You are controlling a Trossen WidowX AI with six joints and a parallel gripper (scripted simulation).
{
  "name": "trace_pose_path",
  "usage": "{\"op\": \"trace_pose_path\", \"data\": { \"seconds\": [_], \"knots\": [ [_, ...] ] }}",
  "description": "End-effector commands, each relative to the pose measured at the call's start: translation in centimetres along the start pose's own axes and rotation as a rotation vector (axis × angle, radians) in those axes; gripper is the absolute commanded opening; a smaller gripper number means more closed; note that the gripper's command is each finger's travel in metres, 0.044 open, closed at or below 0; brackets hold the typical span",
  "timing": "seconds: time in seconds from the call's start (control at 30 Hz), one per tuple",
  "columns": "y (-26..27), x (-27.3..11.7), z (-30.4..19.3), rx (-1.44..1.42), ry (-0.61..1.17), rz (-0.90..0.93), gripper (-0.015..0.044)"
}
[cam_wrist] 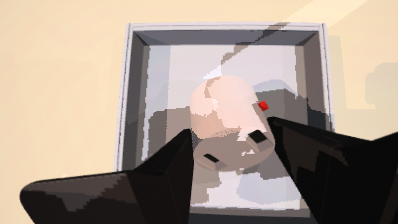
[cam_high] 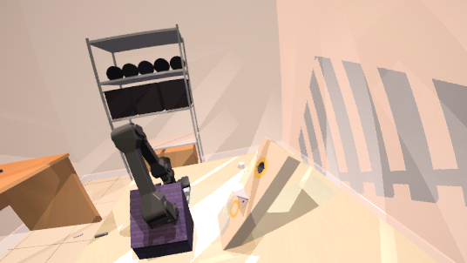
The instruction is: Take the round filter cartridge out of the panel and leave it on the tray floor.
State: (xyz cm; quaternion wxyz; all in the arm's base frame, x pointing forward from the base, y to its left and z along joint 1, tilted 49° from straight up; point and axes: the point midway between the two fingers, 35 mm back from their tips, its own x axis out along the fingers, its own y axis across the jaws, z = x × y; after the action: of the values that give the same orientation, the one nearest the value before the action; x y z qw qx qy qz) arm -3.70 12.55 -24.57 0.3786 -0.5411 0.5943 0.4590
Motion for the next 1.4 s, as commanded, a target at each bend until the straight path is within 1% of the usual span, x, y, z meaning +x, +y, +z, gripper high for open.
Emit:
{"op": "trace_pose_path", "data": {
  "seconds": [0.0, 0.47, 0.6, 0.77, 0.83, 0.87, 0.9, 1.37],
  "knots": [
    [0.0, 0.0, 0.1, -0.001, -0.002, 0.0, 0.0079],
    [0.0, 0.0, 0.1, -0.001, -0.002, 0.0, 0.044],
    [0.0, -0.6, 0.6, -0.001, -0.002, 0.0, 0.044],
    [0.0, -5.4, 3.4, 0.0, -0.003, -0.001, 0.044],
    [0.0, -6.1, 3.6, 0.0, -0.003, -0.001, 0.044],
    [0.0, -6.1, 3.6, 0.0, -0.003, -0.001, 0.044],
    [0.1, -4.8, 3.2, 0.005, -0.008, 0.006, 0.044],
    [0.1, -4.8, 3.2, 0.005, -0.008, 0.006, 0.044]
  ]
}}
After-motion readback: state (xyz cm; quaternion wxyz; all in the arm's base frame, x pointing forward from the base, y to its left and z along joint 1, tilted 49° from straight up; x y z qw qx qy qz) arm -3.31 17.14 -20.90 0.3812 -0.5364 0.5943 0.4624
